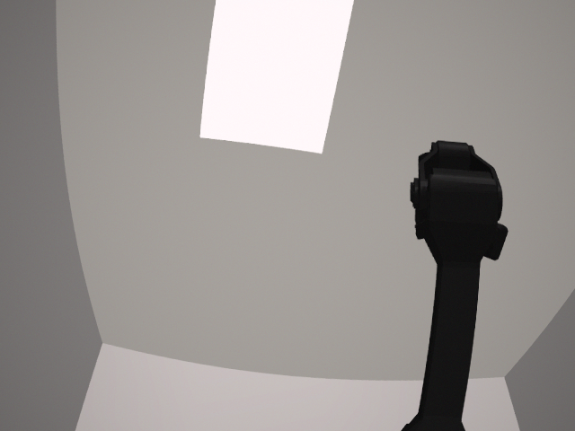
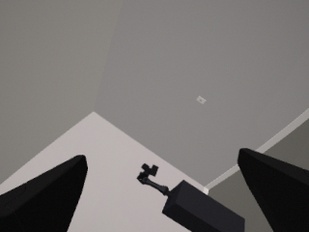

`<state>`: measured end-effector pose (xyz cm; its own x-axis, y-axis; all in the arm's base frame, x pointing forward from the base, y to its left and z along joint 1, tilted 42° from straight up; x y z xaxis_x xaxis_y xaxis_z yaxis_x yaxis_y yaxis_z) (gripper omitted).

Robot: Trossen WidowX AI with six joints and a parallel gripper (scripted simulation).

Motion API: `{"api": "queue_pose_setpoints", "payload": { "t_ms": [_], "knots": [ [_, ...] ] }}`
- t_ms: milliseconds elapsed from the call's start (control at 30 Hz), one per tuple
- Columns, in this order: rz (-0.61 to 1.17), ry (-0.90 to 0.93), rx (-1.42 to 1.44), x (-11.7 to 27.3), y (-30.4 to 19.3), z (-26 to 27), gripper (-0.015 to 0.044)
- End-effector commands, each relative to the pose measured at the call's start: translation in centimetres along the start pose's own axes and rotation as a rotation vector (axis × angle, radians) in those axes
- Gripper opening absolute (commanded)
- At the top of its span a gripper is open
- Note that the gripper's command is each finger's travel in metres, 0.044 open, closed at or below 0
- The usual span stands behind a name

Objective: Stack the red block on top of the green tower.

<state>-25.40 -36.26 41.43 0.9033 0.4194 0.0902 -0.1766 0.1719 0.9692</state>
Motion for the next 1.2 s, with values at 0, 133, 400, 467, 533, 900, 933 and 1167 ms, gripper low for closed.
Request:
{"api": "queue_pose_setpoints", "payload": {
  "t_ms": [0, 133, 400, 467, 533, 900, 933, 1167],
  "knots": [
    [0.086, 0.115, 0.035, 1.5, -2.8, 2.7, 0.044],
    [0.196, 0.263, 0.191, 3.8, -6.9, 6.2, 0.044],
    [0.394, 0.573, 0.481, 11.1, -15.0, 11.5, 0.044],
    [0.438, 0.652, 0.551, 13.4, -16.9, 12.3, 0.044],
    [0.477, 0.723, 0.614, 15.4, -18.5, 12.8, 0.044],
    [0.665, 1.238, 1.081, 29.0, -28.5, 13.4, 0.044],
    [0.679, 1.287, 1.122, 30.3, -29.3, 13.1, 0.044],
    [0.767, 1.637, 1.396, 39.1, -33.8, 9.6, 0.044]
  ]
}}
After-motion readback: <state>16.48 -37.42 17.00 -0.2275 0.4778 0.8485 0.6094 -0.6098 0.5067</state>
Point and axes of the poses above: the point midway between the two fingers, 35 mm back from their tips, its own x axis back along the fingers, its own z axis across the jaws, y = z × x, the point moved 2 cm from there along x, back along the fingers, and after that the axes turned 7 degrees about x, right-handed, at the moved point
